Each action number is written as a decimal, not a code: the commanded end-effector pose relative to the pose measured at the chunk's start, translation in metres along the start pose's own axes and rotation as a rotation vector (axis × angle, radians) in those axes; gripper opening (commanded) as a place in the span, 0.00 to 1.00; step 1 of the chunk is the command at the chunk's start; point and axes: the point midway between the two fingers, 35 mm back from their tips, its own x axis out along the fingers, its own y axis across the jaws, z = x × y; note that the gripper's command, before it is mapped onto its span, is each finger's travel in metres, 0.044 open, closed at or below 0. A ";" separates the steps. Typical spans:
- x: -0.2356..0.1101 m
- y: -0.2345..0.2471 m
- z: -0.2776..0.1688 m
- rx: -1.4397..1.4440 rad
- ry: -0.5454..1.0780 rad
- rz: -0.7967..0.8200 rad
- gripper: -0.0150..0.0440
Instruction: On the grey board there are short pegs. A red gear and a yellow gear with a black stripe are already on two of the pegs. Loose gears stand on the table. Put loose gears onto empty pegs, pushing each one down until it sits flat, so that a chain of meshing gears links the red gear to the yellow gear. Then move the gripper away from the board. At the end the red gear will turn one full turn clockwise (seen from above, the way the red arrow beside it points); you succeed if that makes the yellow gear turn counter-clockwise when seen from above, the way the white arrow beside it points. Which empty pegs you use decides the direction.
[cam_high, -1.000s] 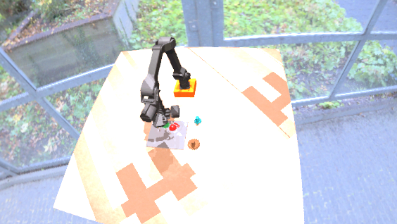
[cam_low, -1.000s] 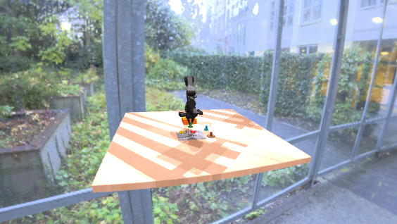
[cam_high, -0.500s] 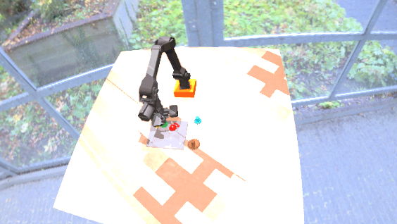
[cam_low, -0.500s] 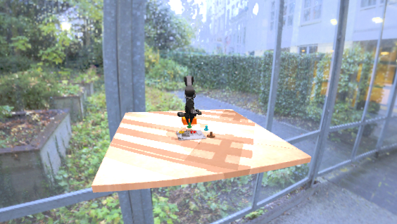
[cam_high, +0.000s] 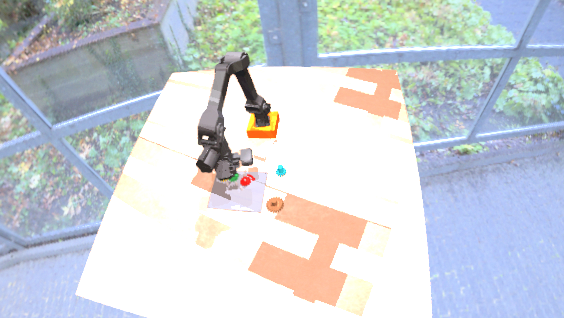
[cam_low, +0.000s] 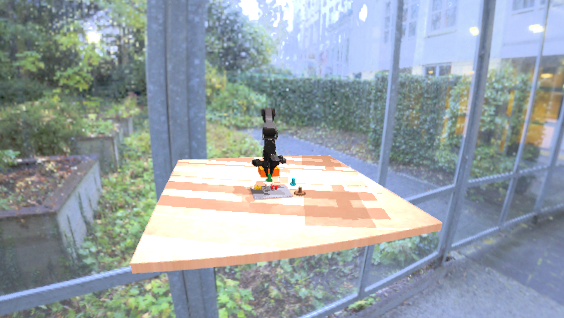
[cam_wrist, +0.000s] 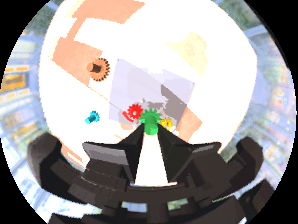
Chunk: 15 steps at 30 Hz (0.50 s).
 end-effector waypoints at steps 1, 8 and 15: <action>0.005 0.000 -0.001 -0.071 0.004 -0.002 0.25; 0.016 0.000 -0.001 -0.182 0.004 -0.002 0.25; 0.025 -0.001 -0.001 -0.146 0.004 -0.002 0.25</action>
